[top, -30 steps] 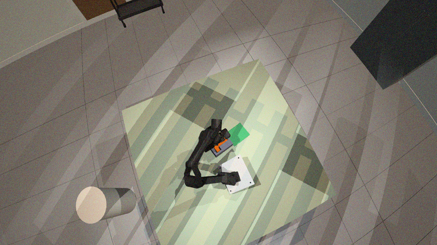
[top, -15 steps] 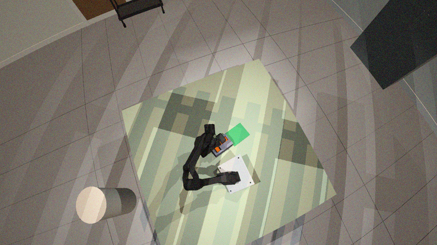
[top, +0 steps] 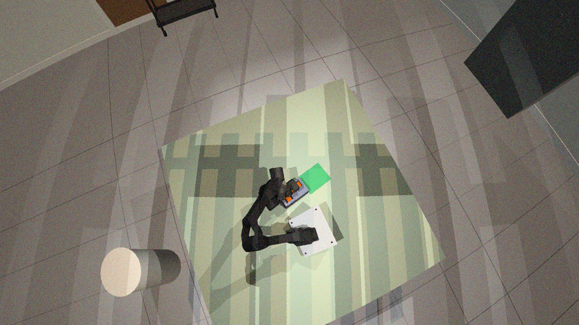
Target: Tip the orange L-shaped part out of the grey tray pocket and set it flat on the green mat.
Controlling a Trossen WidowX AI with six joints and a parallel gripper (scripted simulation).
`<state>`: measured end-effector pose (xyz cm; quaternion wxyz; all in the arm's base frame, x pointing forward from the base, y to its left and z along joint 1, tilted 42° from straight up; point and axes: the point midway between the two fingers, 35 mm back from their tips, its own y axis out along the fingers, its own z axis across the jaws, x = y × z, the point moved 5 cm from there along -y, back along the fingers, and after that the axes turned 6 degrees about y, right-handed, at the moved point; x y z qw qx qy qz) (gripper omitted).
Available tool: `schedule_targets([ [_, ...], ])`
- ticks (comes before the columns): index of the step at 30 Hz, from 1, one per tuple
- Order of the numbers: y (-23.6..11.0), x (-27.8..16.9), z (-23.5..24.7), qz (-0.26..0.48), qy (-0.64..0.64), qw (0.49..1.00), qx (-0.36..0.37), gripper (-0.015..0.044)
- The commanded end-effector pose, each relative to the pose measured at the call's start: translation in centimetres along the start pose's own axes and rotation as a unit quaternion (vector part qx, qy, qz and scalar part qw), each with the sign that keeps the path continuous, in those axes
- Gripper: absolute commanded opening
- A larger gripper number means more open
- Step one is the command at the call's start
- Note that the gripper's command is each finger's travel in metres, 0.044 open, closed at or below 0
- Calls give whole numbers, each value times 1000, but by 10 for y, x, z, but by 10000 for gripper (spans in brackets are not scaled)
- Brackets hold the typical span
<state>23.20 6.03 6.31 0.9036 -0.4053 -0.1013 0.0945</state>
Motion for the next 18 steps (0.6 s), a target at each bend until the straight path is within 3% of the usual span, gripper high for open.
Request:
schedule_targets([
  [1,8,-2,0,4,5,1000,4,180],
  [18,34,-2,1,4,5,1000,5,180],
])
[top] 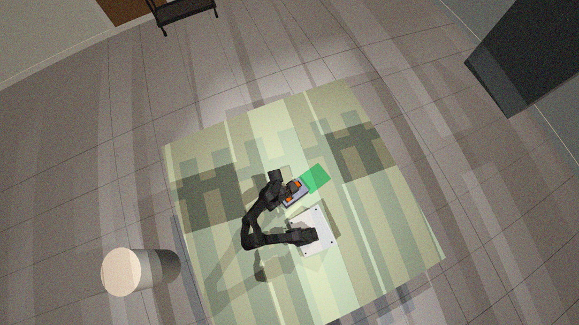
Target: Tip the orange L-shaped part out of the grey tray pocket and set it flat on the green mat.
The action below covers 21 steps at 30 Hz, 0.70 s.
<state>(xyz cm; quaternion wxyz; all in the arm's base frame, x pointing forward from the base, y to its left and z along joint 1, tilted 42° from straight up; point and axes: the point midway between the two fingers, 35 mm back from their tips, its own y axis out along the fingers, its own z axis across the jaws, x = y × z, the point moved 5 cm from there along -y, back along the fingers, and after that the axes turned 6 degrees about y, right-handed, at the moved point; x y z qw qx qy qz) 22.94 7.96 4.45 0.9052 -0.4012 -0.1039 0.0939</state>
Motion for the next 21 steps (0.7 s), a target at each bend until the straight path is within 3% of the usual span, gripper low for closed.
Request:
schedule_targets([
  [1,8,-3,-2,6,8,1000,1,180],
  [21,6,-1,0,2,1,1000,2,180],
])
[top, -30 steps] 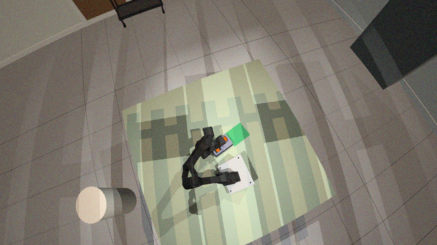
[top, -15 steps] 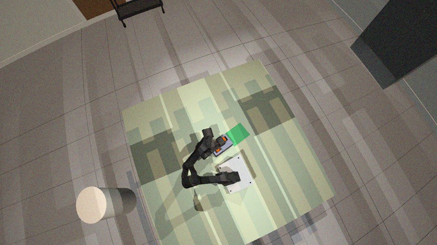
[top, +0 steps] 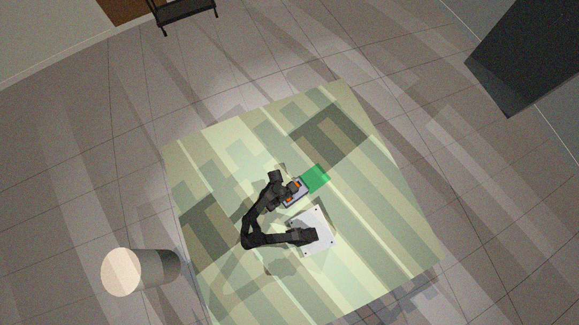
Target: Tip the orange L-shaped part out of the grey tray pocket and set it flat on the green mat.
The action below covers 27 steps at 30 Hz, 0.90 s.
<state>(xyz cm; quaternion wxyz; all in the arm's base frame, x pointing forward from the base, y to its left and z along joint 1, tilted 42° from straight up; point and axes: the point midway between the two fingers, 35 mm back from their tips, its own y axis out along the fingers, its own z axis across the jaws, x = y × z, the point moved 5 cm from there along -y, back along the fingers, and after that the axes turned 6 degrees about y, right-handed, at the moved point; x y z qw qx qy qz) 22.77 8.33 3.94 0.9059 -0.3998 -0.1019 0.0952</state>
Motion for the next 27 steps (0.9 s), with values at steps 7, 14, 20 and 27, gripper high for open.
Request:
schedule_targets([
  [7,-1,0,1,0,1,1000,0,180],
  [14,-12,-3,10,4,6,1000,-1,180],
  [20,-45,3,4,4,7,1000,-6,180],
  [27,-108,0,-2,5,7,1000,-3,180],
])
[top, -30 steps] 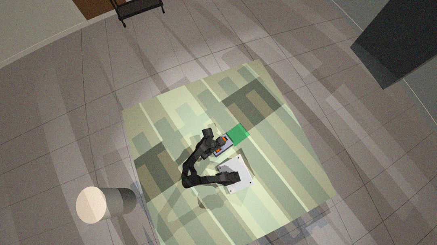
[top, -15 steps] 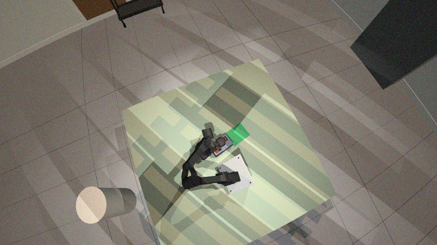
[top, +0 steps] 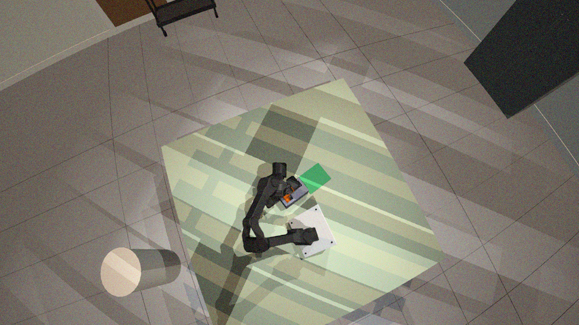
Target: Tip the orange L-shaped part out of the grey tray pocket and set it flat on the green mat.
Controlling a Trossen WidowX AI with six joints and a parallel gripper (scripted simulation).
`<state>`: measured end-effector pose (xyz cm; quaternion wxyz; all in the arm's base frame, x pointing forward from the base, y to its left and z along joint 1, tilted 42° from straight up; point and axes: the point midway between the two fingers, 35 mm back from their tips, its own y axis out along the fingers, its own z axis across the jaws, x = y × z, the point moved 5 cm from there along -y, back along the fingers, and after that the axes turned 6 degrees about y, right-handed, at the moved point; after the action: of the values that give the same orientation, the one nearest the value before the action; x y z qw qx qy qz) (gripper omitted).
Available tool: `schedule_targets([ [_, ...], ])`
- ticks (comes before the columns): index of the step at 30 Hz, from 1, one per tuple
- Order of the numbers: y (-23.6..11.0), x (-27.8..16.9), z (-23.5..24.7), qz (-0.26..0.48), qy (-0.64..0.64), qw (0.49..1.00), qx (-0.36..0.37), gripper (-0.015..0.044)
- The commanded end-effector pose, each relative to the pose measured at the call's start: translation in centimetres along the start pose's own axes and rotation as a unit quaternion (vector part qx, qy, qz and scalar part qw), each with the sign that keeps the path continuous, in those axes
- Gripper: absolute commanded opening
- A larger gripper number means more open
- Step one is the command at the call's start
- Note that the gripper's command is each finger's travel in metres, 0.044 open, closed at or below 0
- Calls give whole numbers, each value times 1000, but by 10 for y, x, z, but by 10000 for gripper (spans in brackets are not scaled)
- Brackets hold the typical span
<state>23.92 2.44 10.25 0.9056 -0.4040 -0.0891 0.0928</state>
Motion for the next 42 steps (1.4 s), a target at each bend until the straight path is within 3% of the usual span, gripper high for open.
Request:
schedule_targets([
  [1,-21,-3,1,2,-6,1000,0,180],
  [29,-18,-2,0,-3,-2,1000,0,180],
  [30,-18,-2,-1,-3,7,1000,0,206],
  [33,-19,1,-7,-2,81,997,0,280],
  [37,-20,6,-24,-2,268,964,-1,280],
  [42,-21,13,-48,-1,513,858,-2,280],
])
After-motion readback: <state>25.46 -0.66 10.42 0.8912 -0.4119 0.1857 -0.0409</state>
